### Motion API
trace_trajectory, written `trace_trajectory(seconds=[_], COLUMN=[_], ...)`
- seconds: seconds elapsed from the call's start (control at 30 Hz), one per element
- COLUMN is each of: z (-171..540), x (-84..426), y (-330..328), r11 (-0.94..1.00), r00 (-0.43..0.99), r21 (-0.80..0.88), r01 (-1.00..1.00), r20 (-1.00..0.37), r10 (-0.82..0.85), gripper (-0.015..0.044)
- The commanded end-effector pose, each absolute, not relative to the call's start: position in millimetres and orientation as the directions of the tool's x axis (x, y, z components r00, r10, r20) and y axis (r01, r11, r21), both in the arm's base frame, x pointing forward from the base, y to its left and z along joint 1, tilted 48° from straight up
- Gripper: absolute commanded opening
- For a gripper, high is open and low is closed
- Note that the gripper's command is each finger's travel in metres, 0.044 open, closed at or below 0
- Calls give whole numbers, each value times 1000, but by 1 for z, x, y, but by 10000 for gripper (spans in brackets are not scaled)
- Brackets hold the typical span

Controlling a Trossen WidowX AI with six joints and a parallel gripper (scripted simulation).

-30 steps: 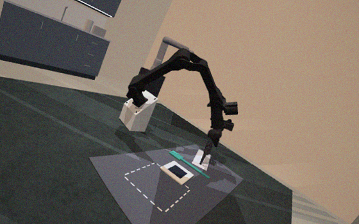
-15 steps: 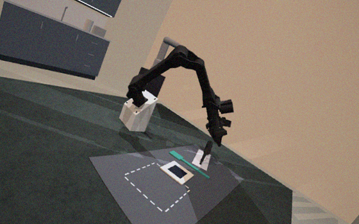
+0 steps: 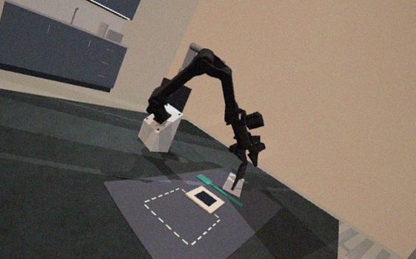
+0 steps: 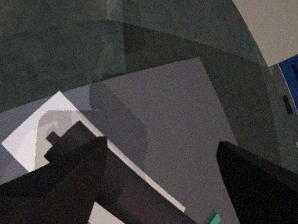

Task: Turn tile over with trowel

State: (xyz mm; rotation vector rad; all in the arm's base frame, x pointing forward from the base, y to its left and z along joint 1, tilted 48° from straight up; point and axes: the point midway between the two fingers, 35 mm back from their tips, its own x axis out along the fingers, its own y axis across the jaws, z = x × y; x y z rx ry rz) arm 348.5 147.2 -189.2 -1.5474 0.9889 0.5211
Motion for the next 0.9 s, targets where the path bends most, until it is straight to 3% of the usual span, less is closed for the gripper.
trace_trajectory(seconds=[0.0,0.33,0.67,0.87], z=[-182,-170,-167,-165], x=[346,336,318,313], y=[144,130,102,95], r11=[-109,-398,-664,-717], r00=[572,624,653,659], r21=[-566,-512,-353,-303], r01=[-817,-762,-659,-628], r20=[-774,-743,-707,-697], r10=[-271,-240,-273,-282], gripper=[300,300,300,300])
